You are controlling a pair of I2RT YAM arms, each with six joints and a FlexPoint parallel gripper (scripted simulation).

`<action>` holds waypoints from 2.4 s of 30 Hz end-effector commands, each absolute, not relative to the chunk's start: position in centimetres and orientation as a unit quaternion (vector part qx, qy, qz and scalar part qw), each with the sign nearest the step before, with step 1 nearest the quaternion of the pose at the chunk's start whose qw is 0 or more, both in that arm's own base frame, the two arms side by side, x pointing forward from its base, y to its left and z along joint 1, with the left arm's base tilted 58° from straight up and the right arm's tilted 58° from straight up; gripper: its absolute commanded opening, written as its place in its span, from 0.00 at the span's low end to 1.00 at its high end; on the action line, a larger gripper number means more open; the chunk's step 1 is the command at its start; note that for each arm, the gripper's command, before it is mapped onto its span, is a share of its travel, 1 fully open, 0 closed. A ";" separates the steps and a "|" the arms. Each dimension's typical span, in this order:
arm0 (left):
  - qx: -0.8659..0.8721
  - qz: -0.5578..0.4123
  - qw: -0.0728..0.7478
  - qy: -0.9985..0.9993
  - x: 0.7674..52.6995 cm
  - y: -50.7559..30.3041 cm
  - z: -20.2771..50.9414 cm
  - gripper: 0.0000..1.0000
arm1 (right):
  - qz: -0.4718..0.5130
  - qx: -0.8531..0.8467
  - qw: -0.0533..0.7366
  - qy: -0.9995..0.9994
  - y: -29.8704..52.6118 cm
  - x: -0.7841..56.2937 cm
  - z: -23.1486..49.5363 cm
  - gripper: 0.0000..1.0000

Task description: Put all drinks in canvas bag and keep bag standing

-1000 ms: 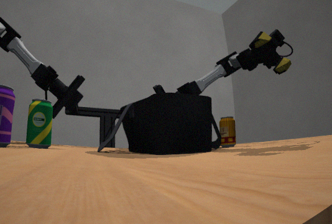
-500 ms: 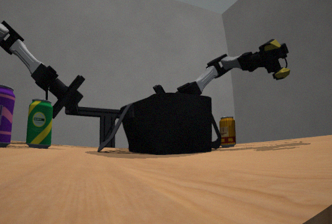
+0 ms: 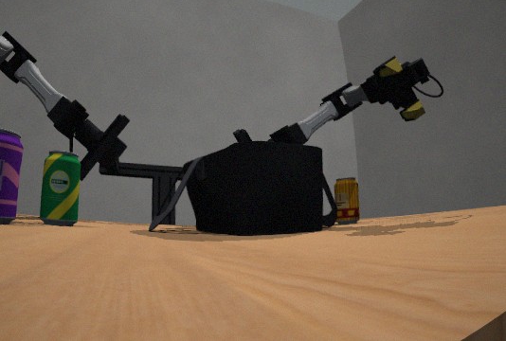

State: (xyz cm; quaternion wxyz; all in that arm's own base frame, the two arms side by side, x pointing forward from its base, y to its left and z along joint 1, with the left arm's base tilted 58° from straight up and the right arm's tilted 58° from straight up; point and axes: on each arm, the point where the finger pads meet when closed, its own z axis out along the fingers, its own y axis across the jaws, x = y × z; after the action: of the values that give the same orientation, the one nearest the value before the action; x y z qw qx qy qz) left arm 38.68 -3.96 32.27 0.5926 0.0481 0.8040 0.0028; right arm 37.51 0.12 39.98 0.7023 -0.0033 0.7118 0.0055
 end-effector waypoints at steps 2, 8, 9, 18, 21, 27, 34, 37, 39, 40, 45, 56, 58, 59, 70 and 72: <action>0.070 0.036 0.531 0.844 38.1 -5.3 30.0 1.00 | 0.014 -0.028 0.713 0.701 1.3 36.6 41.4 1.00; 0.138 0.071 0.421 0.894 36.3 -8.5 24.4 1.00 | 0.014 -0.028 0.713 0.701 1.3 36.6 41.4 1.00; 0.153 0.080 0.402 0.900 35.8 -9.0 23.5 1.00 | 0.014 -0.028 0.713 0.701 1.3 36.6 41.4 1.00; 0.274 0.164 0.250 0.914 31.2 -11.5 18.0 1.00 | 0.014 -0.028 0.713 0.701 1.3 36.6 41.4 1.00; 0.341 0.213 0.183 0.897 28.8 -12.1 16.5 1.00 | 0.014 -0.028 0.713 0.701 1.3 36.6 41.4 1.00; 0.461 0.307 0.072 0.830 24.7 -12.6 15.1 1.00 | 0.014 -0.028 0.713 0.701 1.3 36.6 41.4 1.00; 0.529 0.359 0.022 0.769 22.9 -13.4 15.2 1.00 | 0.014 -0.028 0.713 0.701 1.3 36.6 41.4 1.00; 0.584 0.414 -0.008 0.698 22.0 -14.1 15.9 1.00 | 0.014 -0.028 0.713 0.701 1.3 36.6 41.4 1.00; 0.598 0.421 -0.008 0.681 21.8 -14.9 15.6 1.00 | 0.014 -0.028 0.713 0.701 1.3 36.6 41.4 1.00; 0.602 0.421 -0.008 0.679 21.7 -15.2 15.5 1.00 | 0.014 -0.028 0.713 0.701 1.3 36.6 41.4 1.00; 0.604 0.397 -0.022 0.691 20.7 -15.3 14.8 1.00 | 0.014 -0.028 0.713 0.701 1.3 36.6 41.4 0.84; 0.604 0.396 -0.021 0.691 20.7 -15.3 14.8 1.00 | 0.014 -0.028 0.713 0.701 1.3 36.6 41.4 0.84; 0.604 0.396 -0.021 0.691 20.7 -15.3 14.8 1.00 | 0.014 -0.028 0.713 0.701 1.3 36.6 41.4 0.84; 0.604 0.396 -0.021 0.691 20.7 -15.3 14.8 1.00 | 0.014 -0.028 0.713 0.701 1.3 36.6 41.4 0.84; 0.604 0.396 -0.022 0.691 20.7 -15.3 14.8 1.00 | -0.115 -0.027 0.656 0.746 0.0 38.6 33.4 0.84; 0.604 0.396 -0.022 0.691 20.7 -15.3 14.8 1.00 | -0.140 -0.036 0.641 0.754 0.2 38.8 31.5 0.84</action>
State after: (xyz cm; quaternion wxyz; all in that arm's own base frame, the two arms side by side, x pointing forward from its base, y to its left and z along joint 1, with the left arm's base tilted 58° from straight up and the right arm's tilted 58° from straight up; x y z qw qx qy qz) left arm 21.08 -14.36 14.22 -0.0357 0.6020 0.6870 0.4055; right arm 38.51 0.43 32.00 0.6375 -0.0289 0.7663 -0.0747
